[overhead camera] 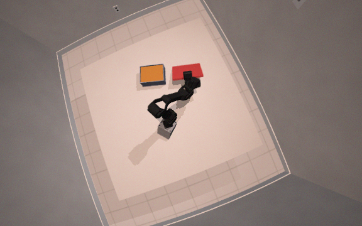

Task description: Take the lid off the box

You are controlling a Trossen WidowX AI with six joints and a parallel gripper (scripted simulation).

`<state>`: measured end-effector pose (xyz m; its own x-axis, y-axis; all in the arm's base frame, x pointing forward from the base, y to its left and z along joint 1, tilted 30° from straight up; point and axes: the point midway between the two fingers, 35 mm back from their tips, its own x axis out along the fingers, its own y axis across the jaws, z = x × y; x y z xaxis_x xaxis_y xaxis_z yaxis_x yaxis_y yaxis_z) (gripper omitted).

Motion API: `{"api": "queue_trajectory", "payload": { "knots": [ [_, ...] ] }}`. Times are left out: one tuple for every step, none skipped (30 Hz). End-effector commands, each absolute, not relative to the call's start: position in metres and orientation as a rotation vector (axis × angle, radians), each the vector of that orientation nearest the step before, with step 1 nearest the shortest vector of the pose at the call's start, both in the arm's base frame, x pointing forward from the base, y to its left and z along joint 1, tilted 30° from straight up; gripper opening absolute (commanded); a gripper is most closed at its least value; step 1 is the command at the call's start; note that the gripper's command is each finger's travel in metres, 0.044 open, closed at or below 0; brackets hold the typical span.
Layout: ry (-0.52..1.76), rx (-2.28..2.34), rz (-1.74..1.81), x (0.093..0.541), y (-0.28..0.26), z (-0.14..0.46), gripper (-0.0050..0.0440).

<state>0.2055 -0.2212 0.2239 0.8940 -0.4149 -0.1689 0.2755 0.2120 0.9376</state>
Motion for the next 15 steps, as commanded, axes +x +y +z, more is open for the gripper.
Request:
{"api": "queue_trajectory", "payload": {
  "knots": [
    [-0.094,1.318,-0.532,0.2065,-0.2266,0.1967,-0.0050],
    [-0.094,1.318,-0.532,0.2068,-0.2269,0.1960,-0.0050],
    [-0.094,1.318,-0.532,0.2070,-0.2273,0.1954,-0.0050],
    [-0.094,1.318,-0.532,0.2073,-0.2276,0.1947,-0.0050],
    [-0.094,1.318,-0.532,0.2075,-0.2279,0.1940,-0.0050],
    [-0.094,1.318,-0.532,0.2078,-0.2282,0.1933,-0.0050],
    [-0.094,1.318,-0.532,0.2080,-0.2285,0.1926,-0.0050],
    [-0.094,1.318,-0.532,0.2083,-0.2288,0.1919,-0.0050],
    [-0.094,1.318,-0.532,0.2086,-0.2291,0.1912,-0.0050],
    [-0.094,1.318,-0.532,0.2086,-0.2291,0.1912,-0.0050],
    [-0.094,1.318,-0.532,0.2086,-0.2291,0.1912,-0.0050],
    [-0.094,1.318,-0.532,0.2090,-0.2297,0.1899,-0.0050],
    [-0.094,1.318,-0.532,0.2094,-0.2301,0.1889,-0.0050],
    [-0.094,1.318,-0.532,0.2097,-0.2305,0.1882,-0.0050],
    [-0.094,1.318,-0.532,0.2099,-0.2308,0.1875,-0.0050]
  ]
}}
